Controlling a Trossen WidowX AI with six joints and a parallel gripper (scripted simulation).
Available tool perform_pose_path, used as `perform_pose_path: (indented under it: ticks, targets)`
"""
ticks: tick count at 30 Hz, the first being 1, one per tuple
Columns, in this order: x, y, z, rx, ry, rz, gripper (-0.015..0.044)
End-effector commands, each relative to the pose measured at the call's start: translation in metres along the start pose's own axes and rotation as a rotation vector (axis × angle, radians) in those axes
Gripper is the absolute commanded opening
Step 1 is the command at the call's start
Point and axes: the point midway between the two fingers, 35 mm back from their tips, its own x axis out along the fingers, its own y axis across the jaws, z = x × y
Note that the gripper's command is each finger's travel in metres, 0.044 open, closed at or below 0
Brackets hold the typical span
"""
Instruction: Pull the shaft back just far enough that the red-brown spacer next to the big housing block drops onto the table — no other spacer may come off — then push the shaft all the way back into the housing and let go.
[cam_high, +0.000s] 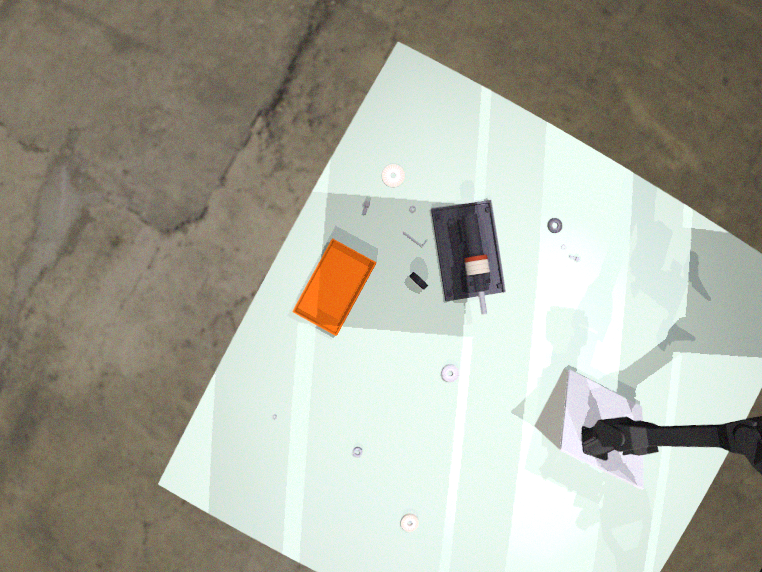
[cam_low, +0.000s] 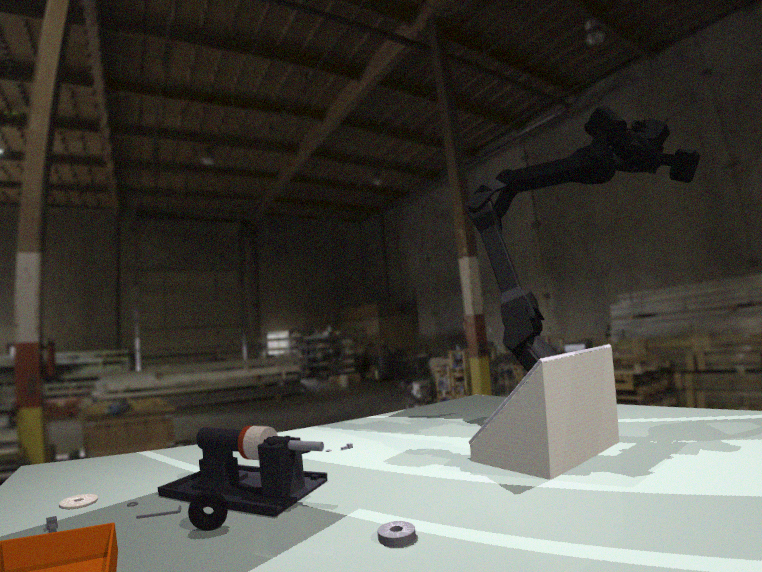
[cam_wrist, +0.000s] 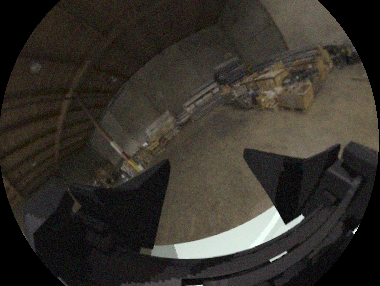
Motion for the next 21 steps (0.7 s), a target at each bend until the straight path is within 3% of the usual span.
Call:
perform_pose_path:
  ticks: [1,5,12,21]
  targets:
    - [-0.001,-0.001,0.001,0.0,-0.004,-0.002,0.0426]
    - [-0.021,-0.017,0.019,-0.006,-0.089,-0.052,0.044]
    - [-0.095,-0.064,0.055,-0.031,-0.317,-0.223,0.044]
    - [-0.227,-0.127,0.096,-0.084,-0.695,-0.531,0.044]
